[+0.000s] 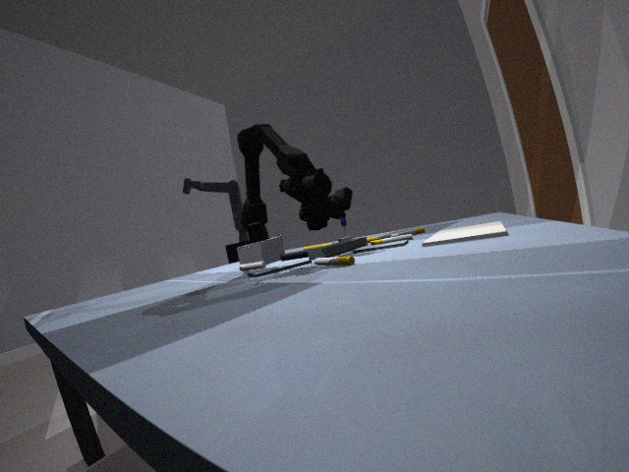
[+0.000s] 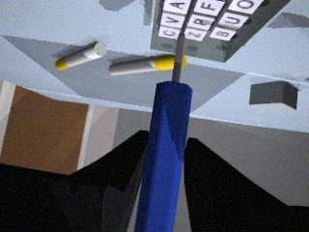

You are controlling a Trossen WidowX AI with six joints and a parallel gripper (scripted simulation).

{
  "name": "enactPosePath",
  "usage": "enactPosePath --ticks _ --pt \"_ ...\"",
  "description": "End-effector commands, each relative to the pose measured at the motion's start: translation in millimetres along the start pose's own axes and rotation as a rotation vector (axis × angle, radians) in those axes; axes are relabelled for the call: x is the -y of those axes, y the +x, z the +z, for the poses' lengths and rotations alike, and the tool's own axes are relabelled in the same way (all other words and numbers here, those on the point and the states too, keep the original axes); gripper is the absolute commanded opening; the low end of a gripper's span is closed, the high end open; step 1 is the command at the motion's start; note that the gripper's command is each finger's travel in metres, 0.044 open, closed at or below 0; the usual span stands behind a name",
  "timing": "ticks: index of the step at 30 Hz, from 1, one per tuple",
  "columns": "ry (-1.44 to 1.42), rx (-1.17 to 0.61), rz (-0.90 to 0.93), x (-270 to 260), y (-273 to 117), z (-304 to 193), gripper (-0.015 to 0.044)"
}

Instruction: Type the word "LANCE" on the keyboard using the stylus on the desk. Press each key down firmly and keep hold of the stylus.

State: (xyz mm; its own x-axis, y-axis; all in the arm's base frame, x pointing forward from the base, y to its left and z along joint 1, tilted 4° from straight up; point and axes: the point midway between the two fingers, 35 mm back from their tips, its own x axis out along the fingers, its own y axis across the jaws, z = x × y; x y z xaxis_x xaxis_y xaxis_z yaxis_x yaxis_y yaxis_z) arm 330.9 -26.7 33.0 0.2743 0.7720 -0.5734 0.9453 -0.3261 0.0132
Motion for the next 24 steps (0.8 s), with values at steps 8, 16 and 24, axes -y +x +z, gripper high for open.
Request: enactPosePath --ticks 8,16,24 --pt "0.01 -0.014 -0.003 -4.4 22.5 -14.0 0.0" --pt "0.01 -0.014 -0.003 -3.4 31.2 0.5 0.0" --pt "0.01 -0.014 -0.003 -3.5 33.1 3.2 0.0081"
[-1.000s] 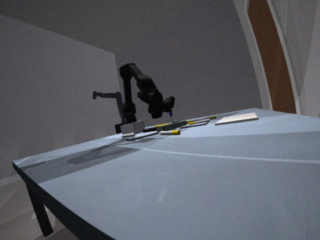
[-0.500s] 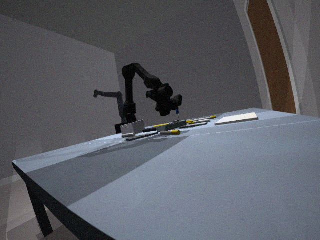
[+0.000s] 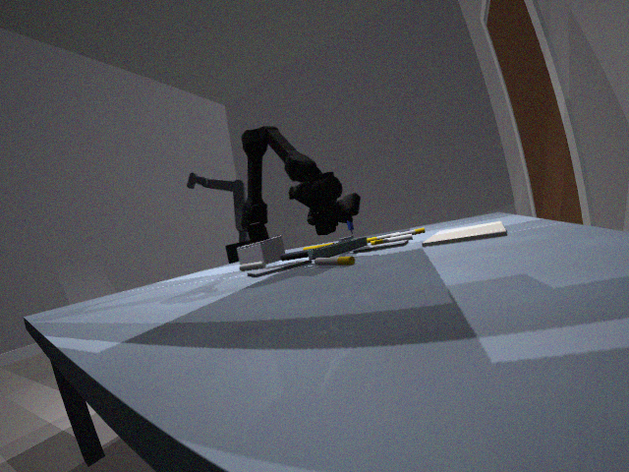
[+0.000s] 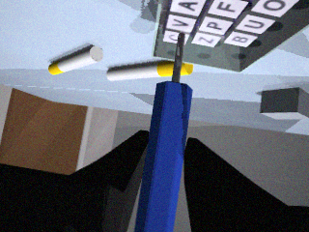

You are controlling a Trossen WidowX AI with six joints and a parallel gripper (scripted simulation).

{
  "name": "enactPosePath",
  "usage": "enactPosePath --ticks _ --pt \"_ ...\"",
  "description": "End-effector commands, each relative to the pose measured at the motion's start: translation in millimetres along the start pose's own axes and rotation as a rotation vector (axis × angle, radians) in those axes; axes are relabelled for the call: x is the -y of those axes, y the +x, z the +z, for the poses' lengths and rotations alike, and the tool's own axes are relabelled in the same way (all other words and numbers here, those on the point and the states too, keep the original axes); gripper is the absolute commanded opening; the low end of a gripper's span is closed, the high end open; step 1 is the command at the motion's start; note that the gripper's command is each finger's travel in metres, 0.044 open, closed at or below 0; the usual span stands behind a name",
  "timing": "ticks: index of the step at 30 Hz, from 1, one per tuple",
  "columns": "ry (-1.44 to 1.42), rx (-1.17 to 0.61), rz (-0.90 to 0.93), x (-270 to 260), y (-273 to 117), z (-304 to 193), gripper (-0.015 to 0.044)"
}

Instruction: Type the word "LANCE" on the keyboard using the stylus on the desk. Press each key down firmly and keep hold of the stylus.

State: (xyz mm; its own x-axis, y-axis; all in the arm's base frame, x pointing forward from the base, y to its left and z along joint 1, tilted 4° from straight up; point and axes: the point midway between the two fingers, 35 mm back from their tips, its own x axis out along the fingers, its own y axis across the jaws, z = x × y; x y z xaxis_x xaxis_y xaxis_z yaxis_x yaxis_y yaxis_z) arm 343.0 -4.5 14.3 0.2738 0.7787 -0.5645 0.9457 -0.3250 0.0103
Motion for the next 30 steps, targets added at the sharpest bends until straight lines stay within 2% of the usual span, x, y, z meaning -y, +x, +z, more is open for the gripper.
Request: enactPosePath --ticks 1,30 --pt "0.008 -0.004 -0.001 0.5 2.3 2.8 0.0081" --pt "0.008 -0.003 -0.001 0.6 8.8 13.9 0.0081"
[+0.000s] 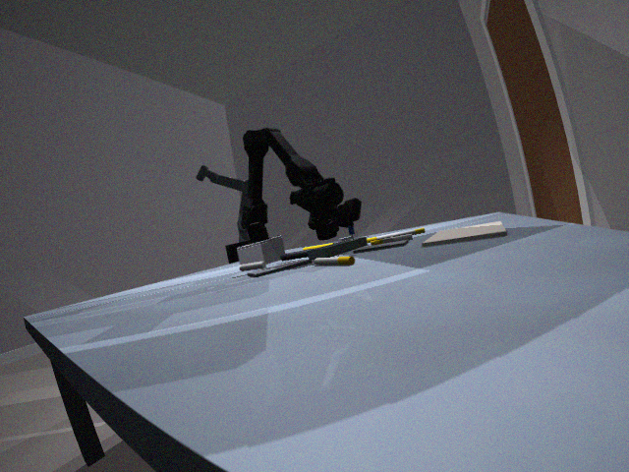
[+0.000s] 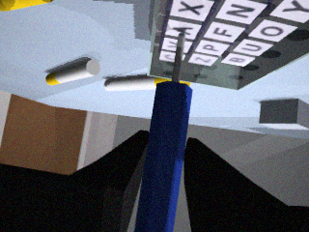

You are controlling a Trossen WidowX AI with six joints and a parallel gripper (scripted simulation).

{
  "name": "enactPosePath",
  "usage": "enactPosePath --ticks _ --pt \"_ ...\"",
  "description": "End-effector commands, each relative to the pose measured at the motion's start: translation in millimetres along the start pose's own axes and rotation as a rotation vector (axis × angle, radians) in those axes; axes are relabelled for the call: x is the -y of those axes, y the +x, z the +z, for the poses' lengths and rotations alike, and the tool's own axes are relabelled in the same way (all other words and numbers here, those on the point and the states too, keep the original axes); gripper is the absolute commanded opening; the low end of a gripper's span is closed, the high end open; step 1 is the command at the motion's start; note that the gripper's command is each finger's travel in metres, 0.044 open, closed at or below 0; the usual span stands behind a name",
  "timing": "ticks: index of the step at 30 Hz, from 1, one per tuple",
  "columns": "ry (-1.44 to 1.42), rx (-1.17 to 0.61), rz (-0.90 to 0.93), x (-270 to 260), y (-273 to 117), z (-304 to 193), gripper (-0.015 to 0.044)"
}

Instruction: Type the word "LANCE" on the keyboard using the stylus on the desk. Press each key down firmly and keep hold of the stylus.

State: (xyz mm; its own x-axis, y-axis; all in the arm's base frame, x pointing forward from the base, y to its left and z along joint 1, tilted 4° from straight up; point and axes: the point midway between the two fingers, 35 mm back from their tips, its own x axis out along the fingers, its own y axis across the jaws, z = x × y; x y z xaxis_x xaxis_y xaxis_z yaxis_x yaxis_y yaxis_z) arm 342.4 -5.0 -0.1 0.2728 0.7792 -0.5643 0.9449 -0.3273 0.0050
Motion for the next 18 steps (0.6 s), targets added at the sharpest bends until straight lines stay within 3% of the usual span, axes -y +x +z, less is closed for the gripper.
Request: enactPosePath --ticks 1,18 --pt "0.002 -0.003 0.0 0.1 1.4 1.9 0.0081" --pt "0.002 -0.003 0.0 0.1 2.7 4.1 0.0081"
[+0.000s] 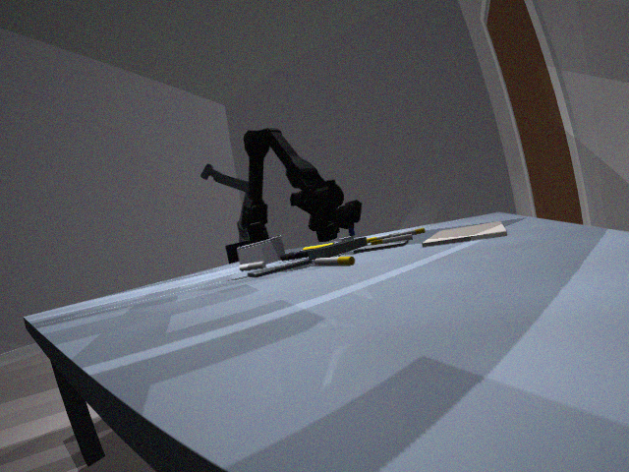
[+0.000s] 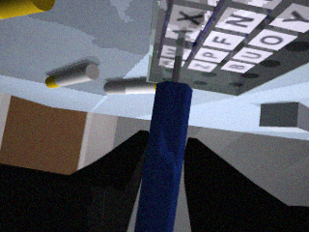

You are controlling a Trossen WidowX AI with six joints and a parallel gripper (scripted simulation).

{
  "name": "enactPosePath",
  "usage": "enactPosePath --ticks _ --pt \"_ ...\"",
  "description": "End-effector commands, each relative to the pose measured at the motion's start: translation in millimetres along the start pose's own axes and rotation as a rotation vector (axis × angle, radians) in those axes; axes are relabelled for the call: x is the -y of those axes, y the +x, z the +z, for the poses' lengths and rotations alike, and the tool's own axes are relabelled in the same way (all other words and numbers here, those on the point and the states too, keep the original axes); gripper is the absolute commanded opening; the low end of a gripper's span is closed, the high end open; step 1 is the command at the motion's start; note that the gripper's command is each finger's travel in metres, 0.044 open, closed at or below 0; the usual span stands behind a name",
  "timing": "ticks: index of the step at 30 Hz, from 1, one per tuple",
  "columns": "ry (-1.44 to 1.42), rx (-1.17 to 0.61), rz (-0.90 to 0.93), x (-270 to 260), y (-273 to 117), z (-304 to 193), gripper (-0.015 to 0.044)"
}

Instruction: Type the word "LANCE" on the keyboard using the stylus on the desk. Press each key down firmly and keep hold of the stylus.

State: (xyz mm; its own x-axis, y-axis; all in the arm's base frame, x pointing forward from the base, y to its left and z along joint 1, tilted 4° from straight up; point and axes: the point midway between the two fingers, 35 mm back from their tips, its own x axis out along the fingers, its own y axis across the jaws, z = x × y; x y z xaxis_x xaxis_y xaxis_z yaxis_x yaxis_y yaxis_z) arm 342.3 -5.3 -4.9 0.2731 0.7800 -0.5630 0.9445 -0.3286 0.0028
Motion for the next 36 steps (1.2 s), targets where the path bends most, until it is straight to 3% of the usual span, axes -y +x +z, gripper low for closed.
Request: enactPosePath --ticks 1,18,22,25,36 --pt "0.0 -0.002 0.0 0.1 0.2 0.0 0.0081" --pt "-0.011 0.001 0.003 -0.8 -17.2 -29.7 0.0084" --pt "-0.011 0.001 0.003 -0.8 -17.2 -29.7 0.0058" --pt "-0.009 0.001 0.003 2.6 -21.5 -28.0 0.0" --pt "0.001 0.0 -0.001 19.6 -41.0 -21.7 0.0"
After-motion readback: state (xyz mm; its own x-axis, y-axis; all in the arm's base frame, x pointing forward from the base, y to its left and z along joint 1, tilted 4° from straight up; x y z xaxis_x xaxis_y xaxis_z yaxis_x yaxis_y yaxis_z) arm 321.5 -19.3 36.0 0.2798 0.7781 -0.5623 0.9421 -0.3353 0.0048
